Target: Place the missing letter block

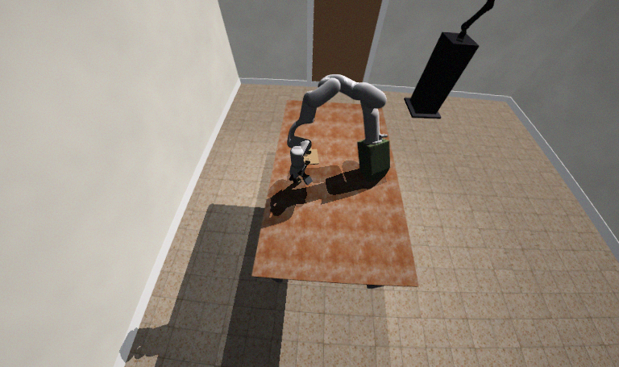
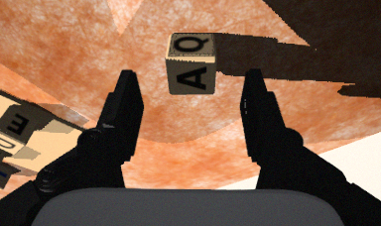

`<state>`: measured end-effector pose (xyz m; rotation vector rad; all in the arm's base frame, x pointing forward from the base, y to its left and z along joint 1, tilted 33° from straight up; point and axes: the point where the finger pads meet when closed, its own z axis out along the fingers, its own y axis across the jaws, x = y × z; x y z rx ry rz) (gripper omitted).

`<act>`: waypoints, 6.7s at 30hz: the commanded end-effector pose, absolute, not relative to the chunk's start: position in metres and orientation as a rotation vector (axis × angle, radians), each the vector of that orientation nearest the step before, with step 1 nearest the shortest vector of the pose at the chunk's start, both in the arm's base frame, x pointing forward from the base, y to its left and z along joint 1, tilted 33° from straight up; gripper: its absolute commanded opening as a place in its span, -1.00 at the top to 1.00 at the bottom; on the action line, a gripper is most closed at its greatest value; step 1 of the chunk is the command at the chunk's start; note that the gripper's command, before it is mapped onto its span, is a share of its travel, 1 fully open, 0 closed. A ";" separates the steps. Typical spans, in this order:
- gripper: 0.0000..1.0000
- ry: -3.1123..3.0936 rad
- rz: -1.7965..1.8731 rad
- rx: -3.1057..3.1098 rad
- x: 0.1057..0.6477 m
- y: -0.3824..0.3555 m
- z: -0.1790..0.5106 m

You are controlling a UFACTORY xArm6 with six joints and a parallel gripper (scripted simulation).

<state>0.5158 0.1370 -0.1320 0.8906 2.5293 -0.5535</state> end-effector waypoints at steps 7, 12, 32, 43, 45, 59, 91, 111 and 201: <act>-0.37 2.528 -0.549 0.889 0.517 0.138 -0.132; -0.37 2.528 -0.549 0.889 0.518 0.136 -0.134; -0.37 2.528 -0.549 0.889 0.525 0.122 -0.159; -0.37 2.528 -0.549 0.889 0.525 0.122 -0.159; -0.37 2.528 -0.549 0.889 0.525 0.122 -0.159; -0.37 2.528 -0.549 0.889 0.525 0.122 -0.159; 0.47 2.528 -0.549 0.889 0.525 0.122 -0.159; 0.47 2.528 -0.549 0.889 0.525 0.122 -0.159; 0.47 2.819 -0.824 -0.607 0.486 0.064 -0.018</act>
